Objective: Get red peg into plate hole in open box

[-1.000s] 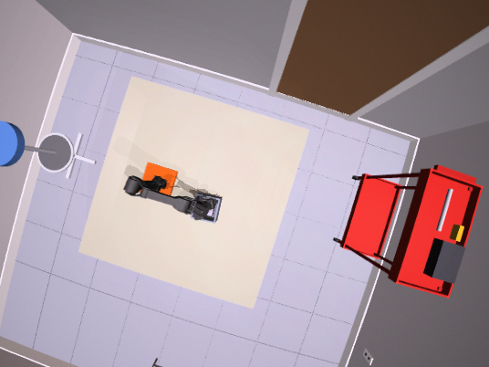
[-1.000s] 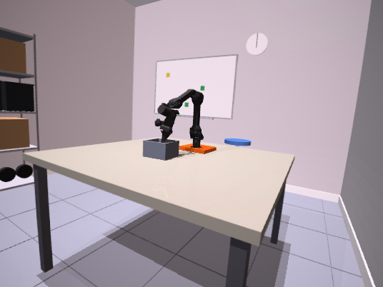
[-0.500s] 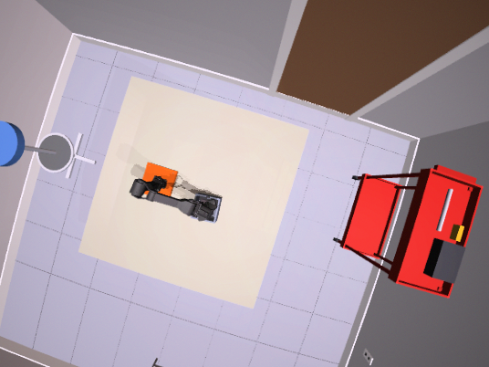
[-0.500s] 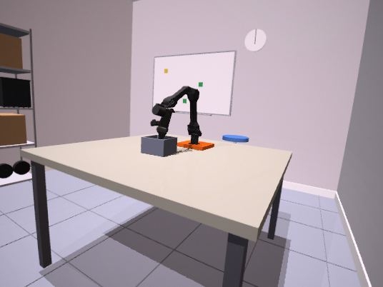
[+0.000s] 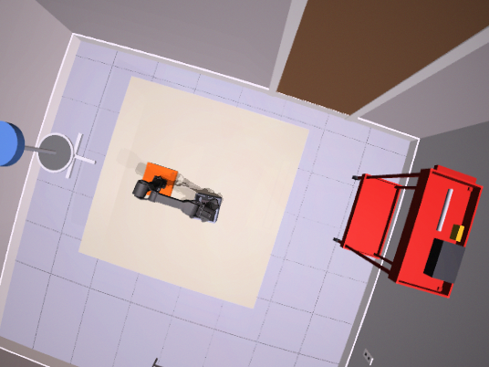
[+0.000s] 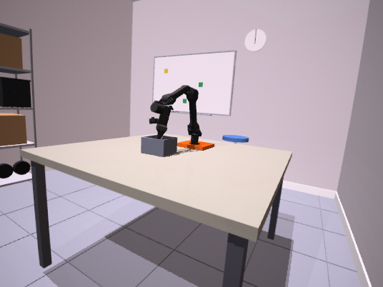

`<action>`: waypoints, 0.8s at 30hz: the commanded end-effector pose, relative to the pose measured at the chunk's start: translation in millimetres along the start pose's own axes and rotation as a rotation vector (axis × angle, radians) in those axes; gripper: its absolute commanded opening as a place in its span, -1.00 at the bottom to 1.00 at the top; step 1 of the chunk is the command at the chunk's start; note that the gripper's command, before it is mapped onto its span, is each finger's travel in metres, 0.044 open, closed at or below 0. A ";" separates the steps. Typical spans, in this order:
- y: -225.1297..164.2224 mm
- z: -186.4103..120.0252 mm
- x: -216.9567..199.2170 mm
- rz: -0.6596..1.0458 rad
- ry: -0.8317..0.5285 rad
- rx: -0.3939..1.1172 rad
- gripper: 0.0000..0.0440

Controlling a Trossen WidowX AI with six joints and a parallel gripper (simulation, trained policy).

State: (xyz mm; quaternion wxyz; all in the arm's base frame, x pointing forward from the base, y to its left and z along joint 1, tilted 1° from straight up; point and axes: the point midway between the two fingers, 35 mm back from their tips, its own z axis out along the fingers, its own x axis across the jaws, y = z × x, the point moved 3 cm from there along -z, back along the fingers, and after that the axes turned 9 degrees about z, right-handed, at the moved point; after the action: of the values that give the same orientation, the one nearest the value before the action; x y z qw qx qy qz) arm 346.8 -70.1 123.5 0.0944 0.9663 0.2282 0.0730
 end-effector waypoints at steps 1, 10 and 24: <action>8.0 -1.7 4.7 -0.025 -0.004 -0.006 -0.33; 27.0 -0.1 13.4 -0.047 -0.009 -0.001 -0.40; 55.1 11.4 13.3 -0.053 -0.042 0.027 -0.46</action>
State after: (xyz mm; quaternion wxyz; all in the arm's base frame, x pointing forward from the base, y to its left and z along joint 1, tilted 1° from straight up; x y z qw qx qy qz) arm 381.1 -107.0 128.1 0.0926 0.9619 0.2520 0.0526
